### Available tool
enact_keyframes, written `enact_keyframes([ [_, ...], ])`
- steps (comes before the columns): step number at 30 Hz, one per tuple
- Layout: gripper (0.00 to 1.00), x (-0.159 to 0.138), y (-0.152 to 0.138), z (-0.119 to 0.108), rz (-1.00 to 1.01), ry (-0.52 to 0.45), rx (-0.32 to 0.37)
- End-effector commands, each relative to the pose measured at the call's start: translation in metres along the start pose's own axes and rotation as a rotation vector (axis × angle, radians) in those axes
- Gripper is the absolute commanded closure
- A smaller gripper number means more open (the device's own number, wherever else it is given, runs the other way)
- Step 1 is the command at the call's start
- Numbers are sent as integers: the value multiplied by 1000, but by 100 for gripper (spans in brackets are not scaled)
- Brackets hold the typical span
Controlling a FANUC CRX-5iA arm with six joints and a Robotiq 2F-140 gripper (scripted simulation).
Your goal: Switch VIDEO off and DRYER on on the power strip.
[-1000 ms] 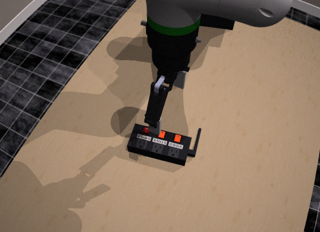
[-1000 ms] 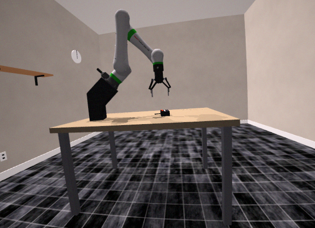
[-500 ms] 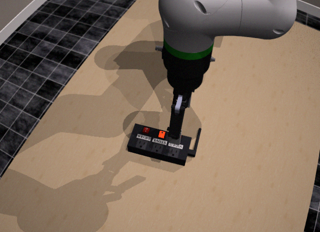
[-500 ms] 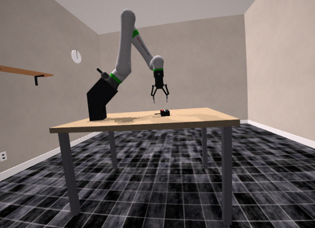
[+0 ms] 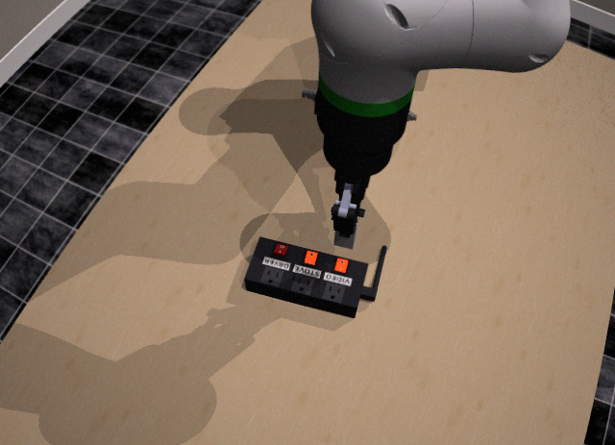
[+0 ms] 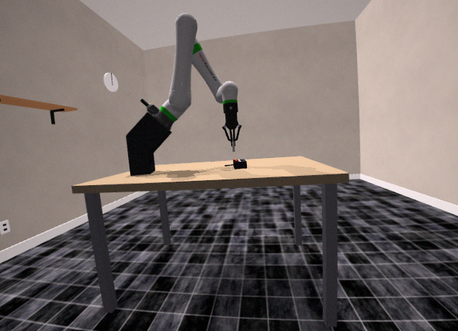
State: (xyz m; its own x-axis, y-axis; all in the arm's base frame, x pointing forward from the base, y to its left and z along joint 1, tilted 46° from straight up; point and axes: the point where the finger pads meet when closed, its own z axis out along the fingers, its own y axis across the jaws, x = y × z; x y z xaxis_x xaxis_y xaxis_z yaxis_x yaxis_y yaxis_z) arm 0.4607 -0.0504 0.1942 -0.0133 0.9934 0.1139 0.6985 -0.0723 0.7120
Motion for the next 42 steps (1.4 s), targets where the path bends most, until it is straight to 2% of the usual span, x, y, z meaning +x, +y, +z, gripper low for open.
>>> enact_keyframes([
  [1,100,0,0,0,0,0,0],
  [30,100,0,0,4,1,-1,0],
  [42,100,1,0,17,1,-1,0],
])
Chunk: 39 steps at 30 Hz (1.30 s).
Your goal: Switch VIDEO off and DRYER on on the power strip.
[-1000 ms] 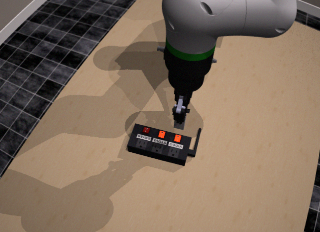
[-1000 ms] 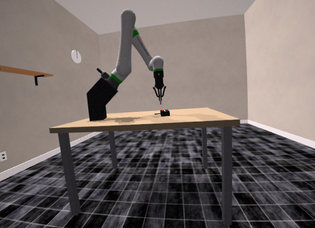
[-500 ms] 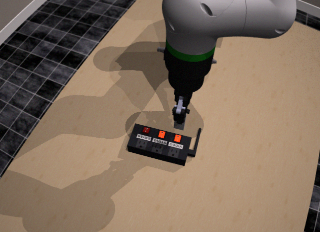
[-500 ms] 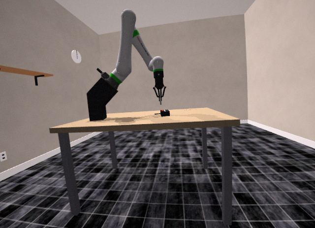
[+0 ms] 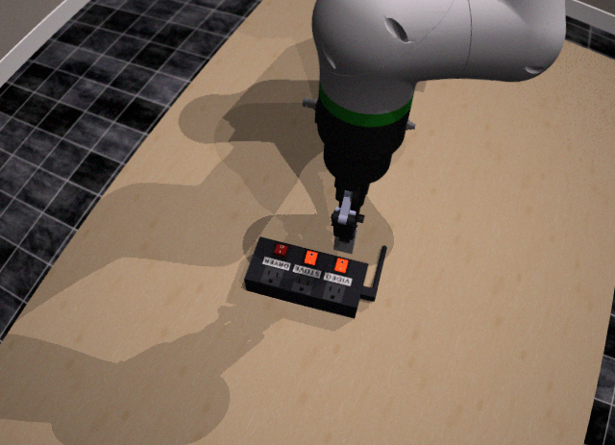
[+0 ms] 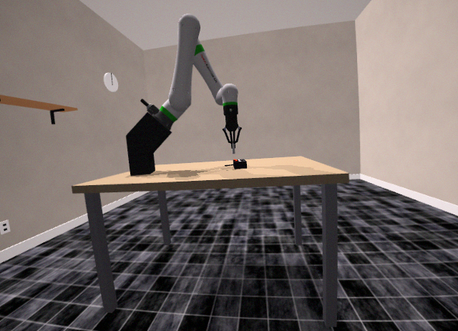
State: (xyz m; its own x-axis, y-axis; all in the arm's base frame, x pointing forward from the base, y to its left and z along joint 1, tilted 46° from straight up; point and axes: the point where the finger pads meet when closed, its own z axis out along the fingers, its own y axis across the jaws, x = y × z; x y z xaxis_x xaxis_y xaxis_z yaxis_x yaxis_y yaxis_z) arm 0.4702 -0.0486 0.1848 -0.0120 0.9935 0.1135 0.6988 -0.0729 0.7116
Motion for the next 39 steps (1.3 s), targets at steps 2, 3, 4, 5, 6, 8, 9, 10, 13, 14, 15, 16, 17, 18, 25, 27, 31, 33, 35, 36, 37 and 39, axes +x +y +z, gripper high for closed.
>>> enact_keyframes([
  [2,100,0,0,6,0,0,0],
  [3,100,0,0,8,0,0,0],
  [4,100,0,0,8,0,0,0],
  [5,100,0,0,8,0,0,0],
  [6,100,0,0,9,0,0,0],
  [8,100,0,0,12,0,0,0],
  [9,100,0,0,13,0,0,0],
  [10,100,1,0,14,0,0,0],
  [13,100,1,0,18,0,0,0],
  [14,100,1,0,19,0,0,0],
  [15,100,1,0,21,0,0,0],
  [16,100,1,0,22,0,0,0],
  [17,100,1,0,23,0,0,0],
  [18,100,1,0,24,0,0,0],
  [25,100,1,0,28,0,0,0],
  [27,100,1,0,29,0,0,0],
  [31,100,1,0,30,0,0,0],
  [33,100,1,0,30,0,0,0],
  [35,100,1,0,31,0,0,0],
  [36,100,1,0,31,0,0,0],
  [37,100,1,0,31,0,0,0],
  [39,100,1,0,31,0,0,0],
])
